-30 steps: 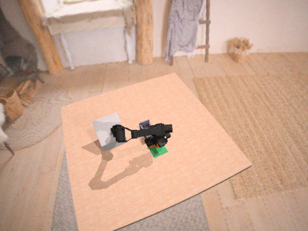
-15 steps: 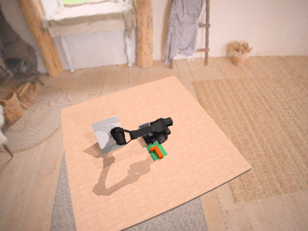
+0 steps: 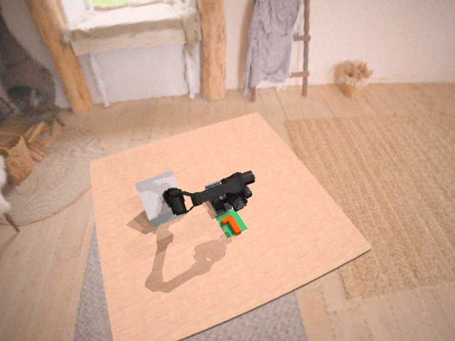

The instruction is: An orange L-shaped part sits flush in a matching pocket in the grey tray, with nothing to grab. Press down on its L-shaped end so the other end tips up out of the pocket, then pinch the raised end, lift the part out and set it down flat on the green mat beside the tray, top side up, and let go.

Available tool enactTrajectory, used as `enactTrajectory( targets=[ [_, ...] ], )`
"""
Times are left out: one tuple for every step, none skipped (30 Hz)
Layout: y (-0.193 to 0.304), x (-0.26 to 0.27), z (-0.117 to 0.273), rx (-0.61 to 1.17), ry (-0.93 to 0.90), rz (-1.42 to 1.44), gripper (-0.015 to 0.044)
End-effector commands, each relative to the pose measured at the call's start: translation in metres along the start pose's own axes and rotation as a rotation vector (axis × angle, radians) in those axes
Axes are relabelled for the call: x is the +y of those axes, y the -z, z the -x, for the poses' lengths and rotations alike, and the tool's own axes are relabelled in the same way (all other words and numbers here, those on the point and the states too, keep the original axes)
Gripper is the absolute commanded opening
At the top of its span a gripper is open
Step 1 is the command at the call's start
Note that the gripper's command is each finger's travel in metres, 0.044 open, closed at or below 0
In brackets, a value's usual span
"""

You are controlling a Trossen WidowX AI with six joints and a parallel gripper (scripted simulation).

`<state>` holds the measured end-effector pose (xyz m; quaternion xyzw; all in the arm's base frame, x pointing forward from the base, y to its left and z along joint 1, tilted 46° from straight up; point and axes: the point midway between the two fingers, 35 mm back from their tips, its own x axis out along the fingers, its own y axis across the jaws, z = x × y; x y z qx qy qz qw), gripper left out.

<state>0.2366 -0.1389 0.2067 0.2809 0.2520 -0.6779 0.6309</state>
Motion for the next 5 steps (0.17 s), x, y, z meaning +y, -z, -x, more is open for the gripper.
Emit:
enactTrajectory(
  targets=[
    [0.0002, 0.0002, -0.0002, 0.0, -0.001, 0.004, 0.04],
    [0.0002, 0.0002, -0.0002, 0.0, -0.001, 0.004, 0.04],
    [0.0002, 0.0002, -0.0002, 0.0, -0.001, 0.004, 0.04],
    [0.0002, 0.0002, -0.0002, 0.0, -0.001, 0.004, 0.04],
    [0.0002, 0.0002, -0.0002, 0.0, -0.001, 0.004, 0.04]
  ],
)
